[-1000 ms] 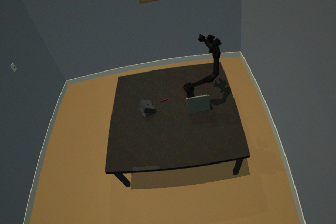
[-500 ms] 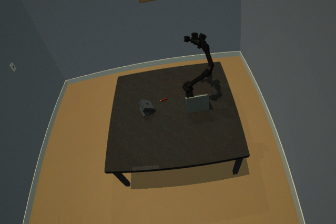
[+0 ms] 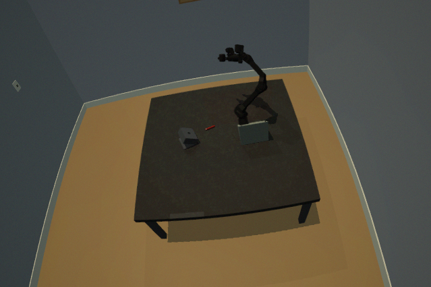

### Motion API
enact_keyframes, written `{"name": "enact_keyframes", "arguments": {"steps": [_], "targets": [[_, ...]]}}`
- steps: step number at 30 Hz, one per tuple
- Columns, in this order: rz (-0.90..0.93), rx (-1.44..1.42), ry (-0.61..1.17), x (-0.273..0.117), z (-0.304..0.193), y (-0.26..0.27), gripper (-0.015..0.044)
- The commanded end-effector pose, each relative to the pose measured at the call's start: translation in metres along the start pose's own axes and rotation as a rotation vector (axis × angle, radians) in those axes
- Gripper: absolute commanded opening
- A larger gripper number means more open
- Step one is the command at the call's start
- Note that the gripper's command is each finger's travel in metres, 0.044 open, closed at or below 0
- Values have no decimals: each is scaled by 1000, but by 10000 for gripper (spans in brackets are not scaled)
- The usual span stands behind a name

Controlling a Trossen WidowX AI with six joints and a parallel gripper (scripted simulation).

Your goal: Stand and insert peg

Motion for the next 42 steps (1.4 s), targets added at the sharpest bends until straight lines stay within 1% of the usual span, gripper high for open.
{"name": "enact_keyframes", "arguments": {"steps": [1, 10, 14, 21, 31, 42], "targets": [[26, -35, 138, 39, -28, 19, 440], [86, -111, 395, 98, -90, 59, 440], [112, -131, 495, 117, -118, 74, 440], [134, -259, 650, 140, -166, 100, 440], [176, -485, 860, 155, -241, 137, 440], [234, -777, 1054, 149, -321, 170, 440]]}}
Point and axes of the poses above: the point midway between the two fingers, 35 mm back from their tips, its own x axis out along the fingers, its own y axis across the jaws, z = x × y, the point moved 6 cm from there along -x, back along the fingers, and after that the axes turned 2 degrees about x, right-handed, at the moved point
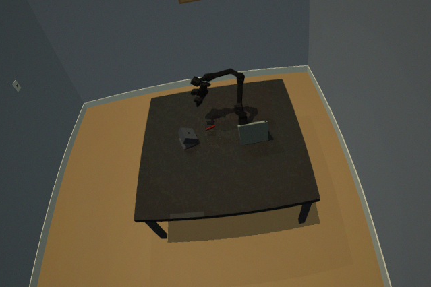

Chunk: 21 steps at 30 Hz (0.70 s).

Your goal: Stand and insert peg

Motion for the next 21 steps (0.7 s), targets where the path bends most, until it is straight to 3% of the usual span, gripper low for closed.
{"name": "enact_keyframes", "arguments": {"steps": [1, 21], "targets": [[-9, -124, 92, 22, -11, 26, 440], [-70, -655, 399, 86, -74, 117, 440]]}}
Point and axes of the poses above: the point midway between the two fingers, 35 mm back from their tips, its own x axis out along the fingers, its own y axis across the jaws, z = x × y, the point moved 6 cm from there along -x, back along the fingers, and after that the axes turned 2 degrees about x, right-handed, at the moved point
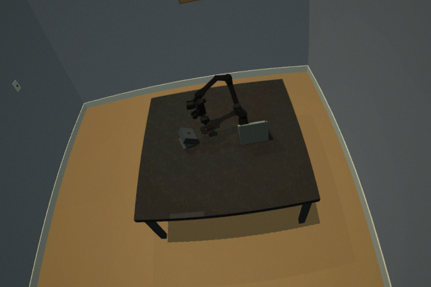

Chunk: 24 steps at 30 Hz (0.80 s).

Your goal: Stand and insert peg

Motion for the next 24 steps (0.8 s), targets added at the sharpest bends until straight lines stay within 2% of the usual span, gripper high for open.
{"name": "enact_keyframes", "arguments": {"steps": [1, 24], "targets": [[-17, -76, 41, 8, -2, 13, 440], [-15, -76, 41, 33, -1, 13, 440]]}}
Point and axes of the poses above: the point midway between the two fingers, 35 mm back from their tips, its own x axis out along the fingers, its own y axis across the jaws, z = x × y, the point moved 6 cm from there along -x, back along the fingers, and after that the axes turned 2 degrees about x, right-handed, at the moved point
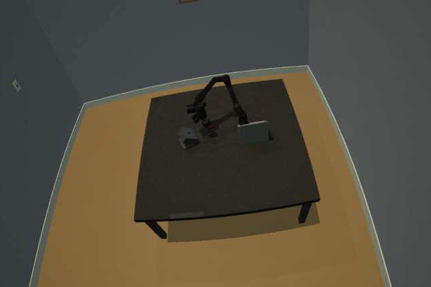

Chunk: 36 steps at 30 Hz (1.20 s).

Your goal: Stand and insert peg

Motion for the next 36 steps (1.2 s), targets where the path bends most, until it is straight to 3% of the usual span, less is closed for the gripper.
{"name": "enact_keyframes", "arguments": {"steps": [1, 33, 36], "targets": [[-1, -7, 9, 10, -1, 1, 440], [-7, -7, 11, 58, -4, 0, 440], [-7, -7, 11, 58, -4, 0, 361]]}}
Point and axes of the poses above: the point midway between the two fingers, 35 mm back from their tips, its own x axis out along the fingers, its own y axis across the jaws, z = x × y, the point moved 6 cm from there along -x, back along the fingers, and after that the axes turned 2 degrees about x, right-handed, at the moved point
